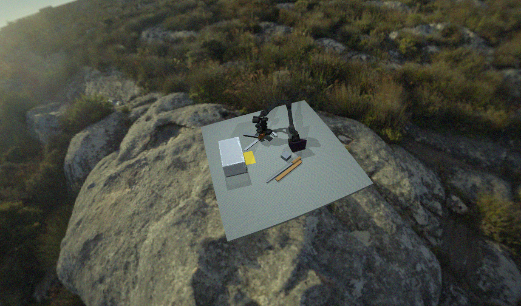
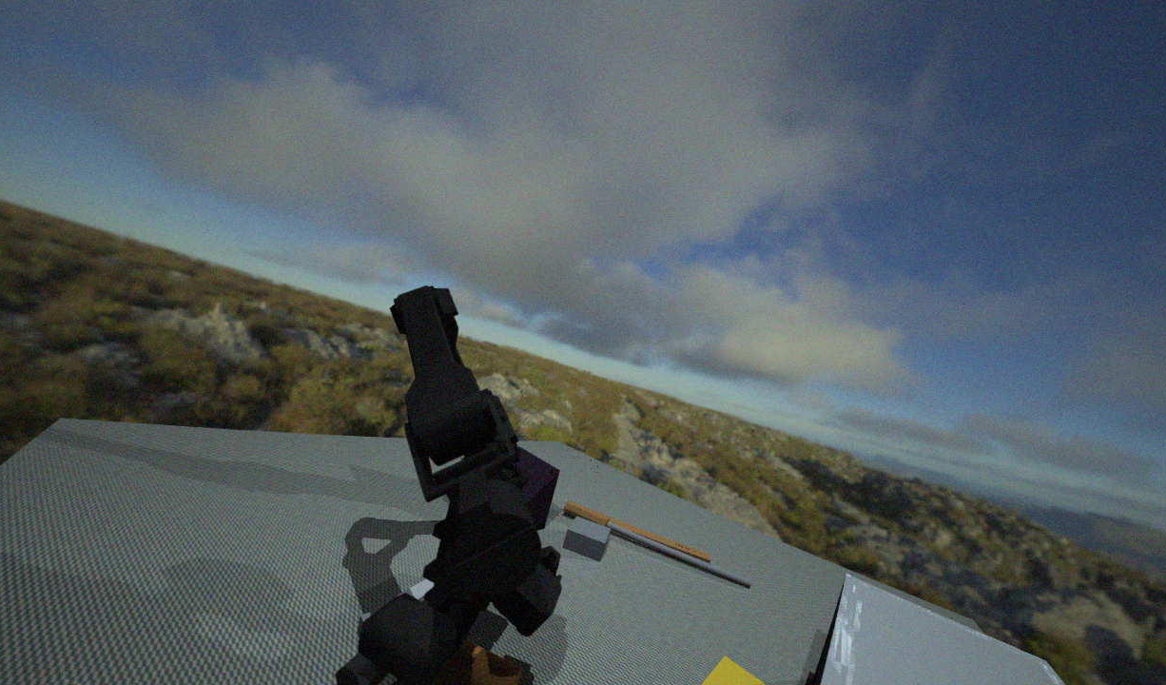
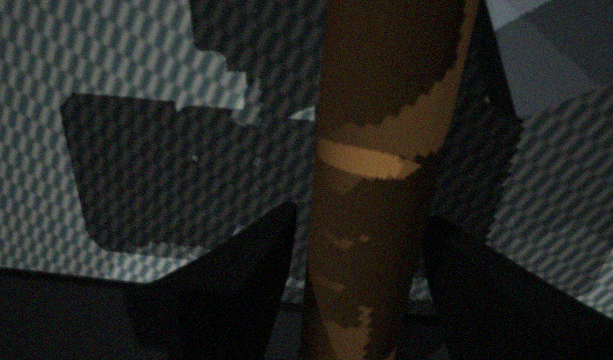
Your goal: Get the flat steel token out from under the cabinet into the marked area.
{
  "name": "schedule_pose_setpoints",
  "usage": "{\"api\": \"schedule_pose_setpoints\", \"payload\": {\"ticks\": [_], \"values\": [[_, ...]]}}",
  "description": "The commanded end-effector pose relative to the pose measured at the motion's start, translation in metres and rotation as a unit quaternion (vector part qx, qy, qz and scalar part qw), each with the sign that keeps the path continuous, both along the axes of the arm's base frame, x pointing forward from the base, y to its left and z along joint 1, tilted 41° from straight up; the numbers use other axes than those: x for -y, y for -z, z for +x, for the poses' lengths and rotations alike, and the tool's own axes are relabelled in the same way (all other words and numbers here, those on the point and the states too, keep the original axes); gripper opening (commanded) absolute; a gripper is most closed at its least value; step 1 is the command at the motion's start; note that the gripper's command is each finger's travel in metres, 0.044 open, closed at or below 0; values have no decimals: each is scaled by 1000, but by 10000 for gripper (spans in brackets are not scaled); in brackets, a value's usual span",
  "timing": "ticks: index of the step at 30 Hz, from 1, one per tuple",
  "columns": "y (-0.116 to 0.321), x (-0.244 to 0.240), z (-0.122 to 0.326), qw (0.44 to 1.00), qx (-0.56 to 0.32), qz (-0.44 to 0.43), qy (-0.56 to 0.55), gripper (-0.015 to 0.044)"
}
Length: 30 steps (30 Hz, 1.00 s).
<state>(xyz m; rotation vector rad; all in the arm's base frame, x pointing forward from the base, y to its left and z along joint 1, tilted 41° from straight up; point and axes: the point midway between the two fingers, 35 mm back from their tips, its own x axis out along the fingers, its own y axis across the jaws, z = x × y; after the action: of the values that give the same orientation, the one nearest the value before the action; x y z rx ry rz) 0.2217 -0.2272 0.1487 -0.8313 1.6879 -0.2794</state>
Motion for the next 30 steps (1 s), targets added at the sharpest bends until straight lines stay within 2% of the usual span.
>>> {"api": "schedule_pose_setpoints", "payload": {"ticks": [1,20,24,30], "values": [[0,0,0,1000,1,-3,-1,270],[3,3,-3,1000,0,-3,-3,270],[0,3,0,1000,5,-5,-1,165],[0,3,0,1000,5,-5,-1,125]]}}
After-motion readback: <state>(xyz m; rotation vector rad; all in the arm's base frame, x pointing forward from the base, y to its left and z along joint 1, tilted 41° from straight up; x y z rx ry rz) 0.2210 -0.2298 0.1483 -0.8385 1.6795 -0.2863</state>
